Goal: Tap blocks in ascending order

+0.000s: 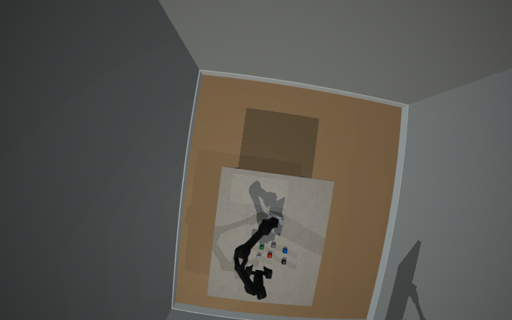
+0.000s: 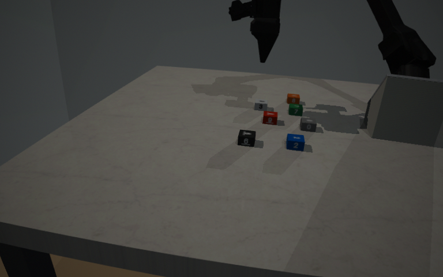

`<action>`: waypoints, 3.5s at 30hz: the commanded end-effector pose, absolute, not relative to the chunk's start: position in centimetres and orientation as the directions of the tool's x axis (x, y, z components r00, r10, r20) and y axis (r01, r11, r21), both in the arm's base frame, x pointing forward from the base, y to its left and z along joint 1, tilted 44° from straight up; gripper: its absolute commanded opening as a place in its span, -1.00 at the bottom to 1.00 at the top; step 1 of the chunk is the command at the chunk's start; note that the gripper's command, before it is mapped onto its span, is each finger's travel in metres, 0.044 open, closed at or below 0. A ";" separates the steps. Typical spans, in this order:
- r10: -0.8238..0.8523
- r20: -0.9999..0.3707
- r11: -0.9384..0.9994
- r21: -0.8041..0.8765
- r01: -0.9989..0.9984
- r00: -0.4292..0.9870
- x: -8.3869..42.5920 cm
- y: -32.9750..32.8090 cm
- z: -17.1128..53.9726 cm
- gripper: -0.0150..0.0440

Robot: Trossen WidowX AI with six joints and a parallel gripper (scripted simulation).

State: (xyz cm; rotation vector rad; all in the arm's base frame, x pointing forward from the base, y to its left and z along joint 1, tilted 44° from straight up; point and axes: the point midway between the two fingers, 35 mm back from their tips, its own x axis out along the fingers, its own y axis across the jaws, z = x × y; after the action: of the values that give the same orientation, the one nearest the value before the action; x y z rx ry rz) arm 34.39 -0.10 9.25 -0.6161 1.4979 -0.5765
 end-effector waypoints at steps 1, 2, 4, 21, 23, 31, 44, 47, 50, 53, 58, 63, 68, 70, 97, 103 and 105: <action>-0.688 -0.725 0.725 -0.688 -0.033 0.002 33.7 0.8 8.7 0.86; -0.684 -0.729 0.729 -0.684 -0.035 0.003 32.7 1.9 7.8 0.86; -0.678 -0.735 0.735 -0.677 -0.038 0.003 30.1 4.3 5.9 0.86; -0.689 -0.725 0.724 -0.689 -0.036 -0.003 21.9 3.0 -3.5 0.33; -0.690 -0.723 0.723 -0.690 -0.035 -0.003 21.7 2.2 -4.2 0.15; -0.690 -0.723 0.723 -0.690 -0.035 -0.003 21.7 2.2 -4.2 -0.42; -0.690 -0.724 0.723 -0.690 -0.035 -0.003 21.7 2.0 -4.5 -0.42; -0.690 -0.724 0.723 -0.690 -0.035 -0.003 21.8 1.6 -4.8 -0.42; -0.690 -0.723 0.723 -0.690 -0.035 -0.003 21.8 1.3 -5.2 -0.42; -0.691 -0.723 0.723 -0.690 -0.035 -0.003 21.8 1.0 -5.5 -0.42; -0.691 -0.723 0.722 -0.691 -0.035 -0.003 21.7 0.4 -6.1 -0.42; -0.691 -0.722 0.722 -0.691 -0.035 -0.003 21.7 0.1 -6.3 -0.42; -0.689 -0.725 0.724 -0.689 -0.033 -0.003 21.8 0.9 -5.6 -0.42; -0.690 -0.724 0.723 -0.690 -0.035 -0.003 21.7 2.1 -4.3 -0.42; -0.684 -0.730 0.729 -0.684 -0.033 -0.001 26.1 14.9 -4.7 -0.42; -0.684 -0.730 0.729 -0.683 -0.033 -0.001 26.3 15.4 -5.3 -0.42; -0.684 -0.730 0.729 -0.683 -0.033 0.000 26.3 15.2 -5.5 -0.42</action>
State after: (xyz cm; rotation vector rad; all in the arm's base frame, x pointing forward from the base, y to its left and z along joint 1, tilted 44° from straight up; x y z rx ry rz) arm 26.08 14.91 -5.12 -0.6252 1.5063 -0.5659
